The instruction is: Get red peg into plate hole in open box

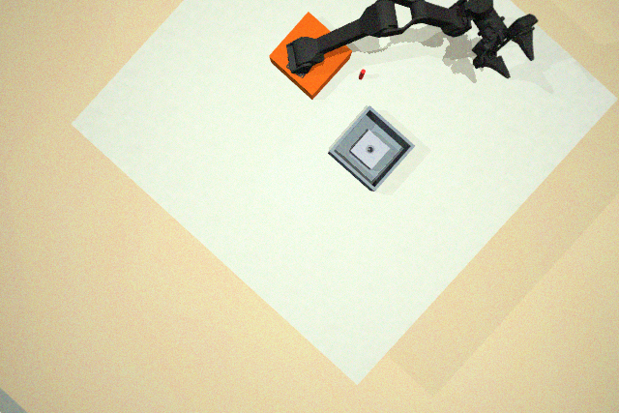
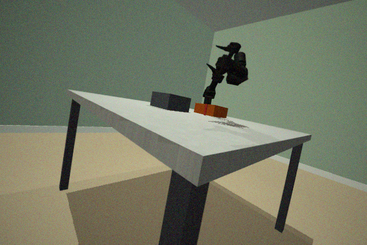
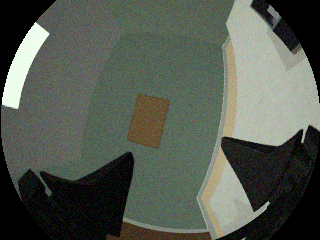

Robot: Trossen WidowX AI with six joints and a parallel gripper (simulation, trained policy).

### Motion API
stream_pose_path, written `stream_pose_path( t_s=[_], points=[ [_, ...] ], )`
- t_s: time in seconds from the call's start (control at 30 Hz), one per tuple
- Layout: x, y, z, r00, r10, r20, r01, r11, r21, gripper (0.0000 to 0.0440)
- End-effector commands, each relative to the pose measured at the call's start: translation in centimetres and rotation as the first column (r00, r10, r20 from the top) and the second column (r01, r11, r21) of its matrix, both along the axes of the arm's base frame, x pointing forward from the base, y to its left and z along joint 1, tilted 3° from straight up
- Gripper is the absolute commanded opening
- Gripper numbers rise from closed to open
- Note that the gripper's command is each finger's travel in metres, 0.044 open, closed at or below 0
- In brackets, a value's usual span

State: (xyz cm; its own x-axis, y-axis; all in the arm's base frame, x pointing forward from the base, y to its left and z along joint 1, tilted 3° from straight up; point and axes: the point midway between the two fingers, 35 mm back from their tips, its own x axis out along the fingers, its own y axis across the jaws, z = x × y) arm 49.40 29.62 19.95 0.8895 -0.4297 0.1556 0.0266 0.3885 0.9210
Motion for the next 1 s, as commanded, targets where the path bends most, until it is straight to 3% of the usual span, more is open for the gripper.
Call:
stream_pose_path(
  t_s=[0.0,0.07,0.53,0.97],
  points=[
    [0.2,0.0,0.2,1.0,0.004,-0.017,-0.005,1.0,-0.026,0.0419],
    [0.7,0.0,0.7,0.998,0.011,-0.055,-0.015,0.996,-0.084,0.044],
    [3.1,-2.7,4.6,0.936,0.005,-0.352,-0.162,0.893,-0.42,0.044],
    [1.6,-7.6,6.6,0.762,-0.057,-0.645,-0.406,0.734,-0.545,0.044]
  ],
)
